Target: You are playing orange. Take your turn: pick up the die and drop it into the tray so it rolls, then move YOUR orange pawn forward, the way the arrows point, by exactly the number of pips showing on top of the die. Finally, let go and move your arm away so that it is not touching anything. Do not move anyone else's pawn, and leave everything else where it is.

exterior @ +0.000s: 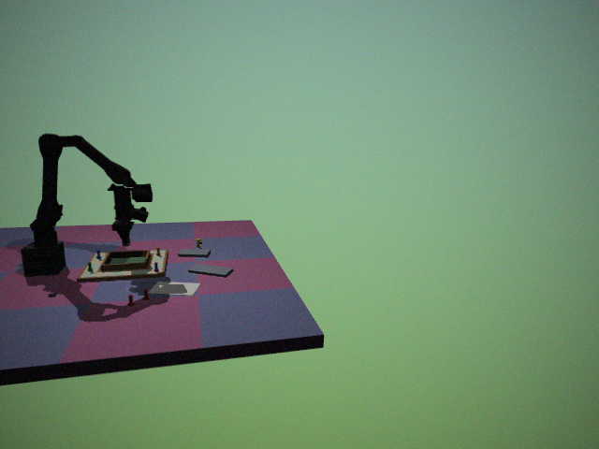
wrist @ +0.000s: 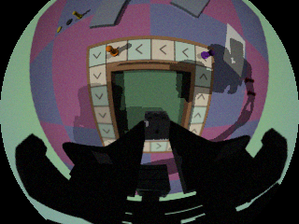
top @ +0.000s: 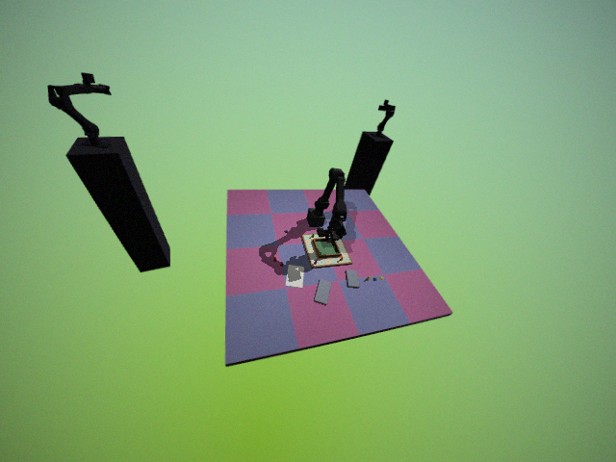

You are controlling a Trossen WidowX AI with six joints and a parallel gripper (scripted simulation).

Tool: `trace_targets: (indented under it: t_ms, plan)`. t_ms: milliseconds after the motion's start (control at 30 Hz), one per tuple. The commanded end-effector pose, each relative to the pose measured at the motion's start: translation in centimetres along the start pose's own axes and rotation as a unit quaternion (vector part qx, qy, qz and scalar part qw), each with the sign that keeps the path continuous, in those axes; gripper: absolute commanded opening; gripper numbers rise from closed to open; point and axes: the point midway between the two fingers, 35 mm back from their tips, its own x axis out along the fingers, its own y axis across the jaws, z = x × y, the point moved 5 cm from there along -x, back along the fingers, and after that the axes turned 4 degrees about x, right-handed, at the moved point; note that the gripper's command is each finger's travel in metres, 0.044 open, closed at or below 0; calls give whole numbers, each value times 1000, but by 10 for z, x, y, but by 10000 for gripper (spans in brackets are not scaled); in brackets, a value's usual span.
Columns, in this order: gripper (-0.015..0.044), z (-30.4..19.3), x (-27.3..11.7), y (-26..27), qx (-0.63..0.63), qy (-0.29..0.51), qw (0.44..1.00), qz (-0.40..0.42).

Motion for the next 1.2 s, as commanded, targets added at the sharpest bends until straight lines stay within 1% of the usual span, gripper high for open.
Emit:
trace_targets:
  t_ms: [0,400,800,867,1167]
  plan:
    - [0,-4,4,4,5,-7,1000,3]
    - [0,-11,22,0,8,-206,978,15]
    - [0,-22,33,-2,5,-397,917,28]
    - [0,-23,33,-2,5,-407,913,29]
    - [0,-14,35,-3,5,-407,913,29]
